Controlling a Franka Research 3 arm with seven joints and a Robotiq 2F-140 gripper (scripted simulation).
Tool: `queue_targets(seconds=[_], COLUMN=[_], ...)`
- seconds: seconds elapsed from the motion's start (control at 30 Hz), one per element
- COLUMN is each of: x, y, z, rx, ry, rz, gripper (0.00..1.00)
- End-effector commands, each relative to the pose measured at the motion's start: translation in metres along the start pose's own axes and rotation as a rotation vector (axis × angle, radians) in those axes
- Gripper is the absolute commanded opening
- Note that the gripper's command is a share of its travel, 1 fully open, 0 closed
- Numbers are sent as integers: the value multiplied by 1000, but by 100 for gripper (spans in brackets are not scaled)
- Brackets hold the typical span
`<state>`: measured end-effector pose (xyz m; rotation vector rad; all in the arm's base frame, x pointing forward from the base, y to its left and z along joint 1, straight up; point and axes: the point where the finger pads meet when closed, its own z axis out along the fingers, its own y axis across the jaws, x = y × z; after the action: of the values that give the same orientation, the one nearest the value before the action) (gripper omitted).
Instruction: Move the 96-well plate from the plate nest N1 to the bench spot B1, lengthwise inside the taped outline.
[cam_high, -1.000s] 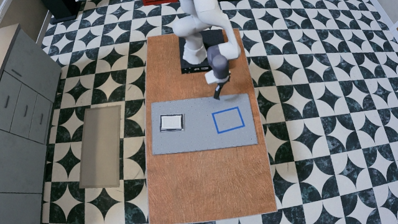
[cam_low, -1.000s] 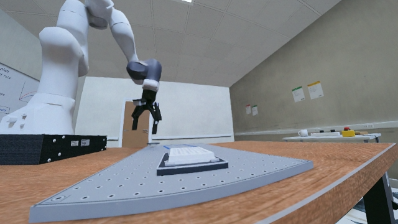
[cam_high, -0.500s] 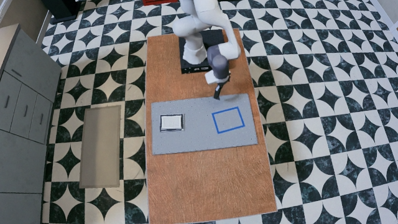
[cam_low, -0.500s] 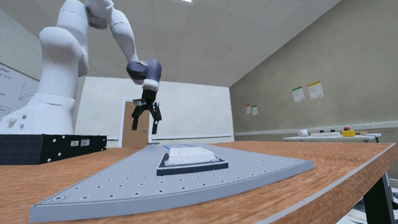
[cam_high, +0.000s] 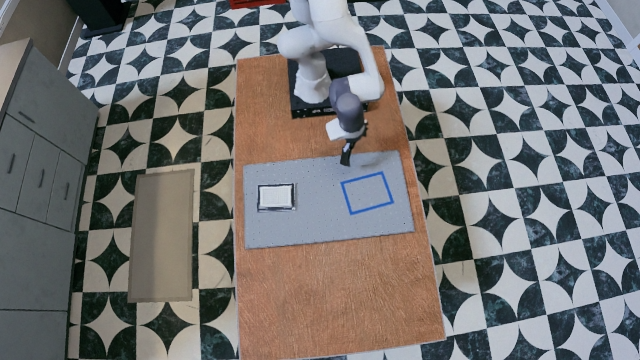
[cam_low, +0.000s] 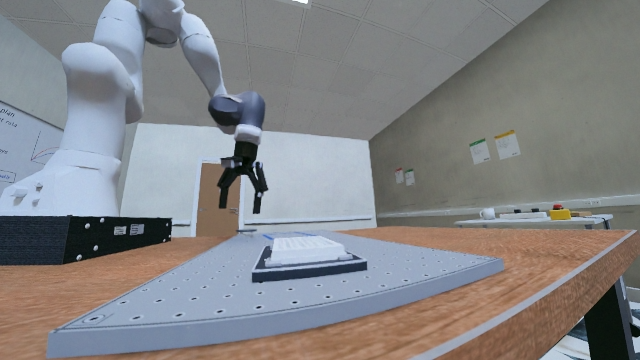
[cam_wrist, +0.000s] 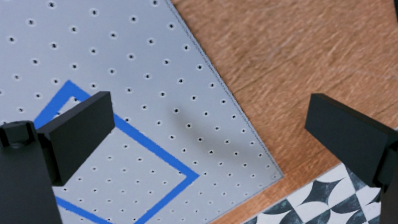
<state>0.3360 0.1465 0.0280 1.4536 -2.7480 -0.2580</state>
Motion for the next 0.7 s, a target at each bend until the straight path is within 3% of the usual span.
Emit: queue_targets(seconds=[0.0,0.1,0.6,0.67], x=[2,3,18,18], y=[-16,-21,-92,-92], z=[-2,-3,-19,-19], rx=[1,3,36,36], ry=[-1,-2,-10,-10], rz=[-73,-81,-194,-194], gripper=[100,100,100,100])
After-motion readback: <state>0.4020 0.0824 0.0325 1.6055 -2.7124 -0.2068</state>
